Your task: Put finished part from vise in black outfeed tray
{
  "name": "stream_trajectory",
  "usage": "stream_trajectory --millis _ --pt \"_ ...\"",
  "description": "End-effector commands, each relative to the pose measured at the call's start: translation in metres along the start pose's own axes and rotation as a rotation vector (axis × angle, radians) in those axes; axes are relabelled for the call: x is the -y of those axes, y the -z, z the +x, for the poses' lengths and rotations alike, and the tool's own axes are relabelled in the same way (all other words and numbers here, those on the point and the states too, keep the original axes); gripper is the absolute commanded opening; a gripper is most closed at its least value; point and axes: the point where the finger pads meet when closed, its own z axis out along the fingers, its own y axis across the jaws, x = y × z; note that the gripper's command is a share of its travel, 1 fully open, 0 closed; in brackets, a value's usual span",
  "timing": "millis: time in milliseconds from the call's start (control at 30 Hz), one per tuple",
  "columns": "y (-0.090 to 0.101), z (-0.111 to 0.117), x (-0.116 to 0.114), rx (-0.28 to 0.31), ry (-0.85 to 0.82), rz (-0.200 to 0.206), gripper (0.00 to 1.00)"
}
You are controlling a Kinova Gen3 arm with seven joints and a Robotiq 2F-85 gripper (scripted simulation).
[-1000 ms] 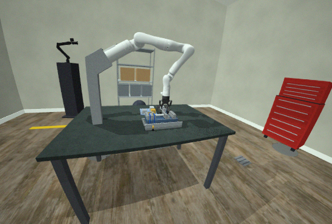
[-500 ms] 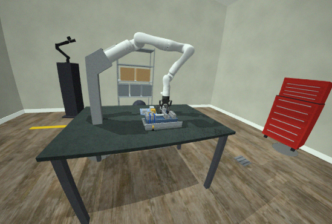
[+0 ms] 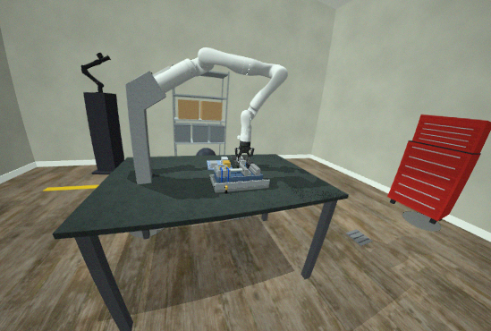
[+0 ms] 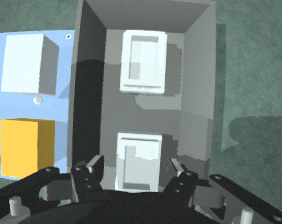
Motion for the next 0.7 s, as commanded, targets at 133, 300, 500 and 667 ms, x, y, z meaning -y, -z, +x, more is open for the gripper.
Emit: stream_trajectory --millis 133,300,500,667 --pt "0.022 0.0 -0.001 0.001 0.007 -0.004 0.67" --pt "0.043 0.0 -0.001 0.001 0.007 -0.004 0.67" --pt "0.079 0.0 -0.001 0.002 0.007 -0.004 0.67" --pt "0.107 0.0 0.0 0.002 0.006 -0.004 0.67"
